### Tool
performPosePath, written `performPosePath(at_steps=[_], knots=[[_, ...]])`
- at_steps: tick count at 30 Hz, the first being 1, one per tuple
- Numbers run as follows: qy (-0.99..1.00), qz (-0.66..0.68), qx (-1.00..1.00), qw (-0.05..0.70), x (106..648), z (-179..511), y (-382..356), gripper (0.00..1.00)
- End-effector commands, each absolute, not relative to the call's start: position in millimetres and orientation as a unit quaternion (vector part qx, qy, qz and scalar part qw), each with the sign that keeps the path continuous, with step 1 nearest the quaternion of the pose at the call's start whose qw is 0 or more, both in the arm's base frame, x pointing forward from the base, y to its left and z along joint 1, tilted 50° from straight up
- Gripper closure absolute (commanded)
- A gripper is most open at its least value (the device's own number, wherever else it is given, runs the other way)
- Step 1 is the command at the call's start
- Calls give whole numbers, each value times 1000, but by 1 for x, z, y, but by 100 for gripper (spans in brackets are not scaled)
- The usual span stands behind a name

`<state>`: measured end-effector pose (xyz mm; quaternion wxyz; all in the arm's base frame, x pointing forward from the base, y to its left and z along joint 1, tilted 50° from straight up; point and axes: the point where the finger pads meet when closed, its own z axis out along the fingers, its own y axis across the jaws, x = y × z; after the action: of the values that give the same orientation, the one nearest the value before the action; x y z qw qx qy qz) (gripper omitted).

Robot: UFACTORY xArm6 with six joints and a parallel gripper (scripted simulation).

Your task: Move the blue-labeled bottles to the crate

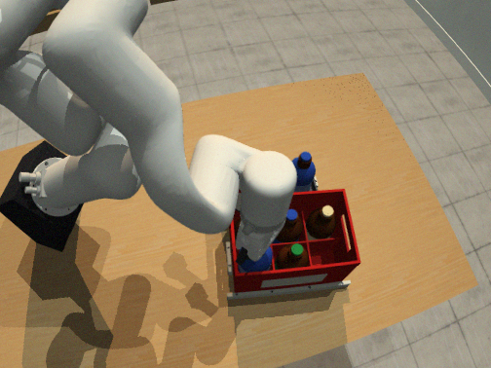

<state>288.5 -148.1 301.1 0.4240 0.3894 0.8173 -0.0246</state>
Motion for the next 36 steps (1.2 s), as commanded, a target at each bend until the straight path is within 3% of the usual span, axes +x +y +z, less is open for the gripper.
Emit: performPosePath(at_steps=[1,36], knots=[[817,-25,389,426,289,303,-148,100],[817,-25,389,426,303,289,-156,100]])
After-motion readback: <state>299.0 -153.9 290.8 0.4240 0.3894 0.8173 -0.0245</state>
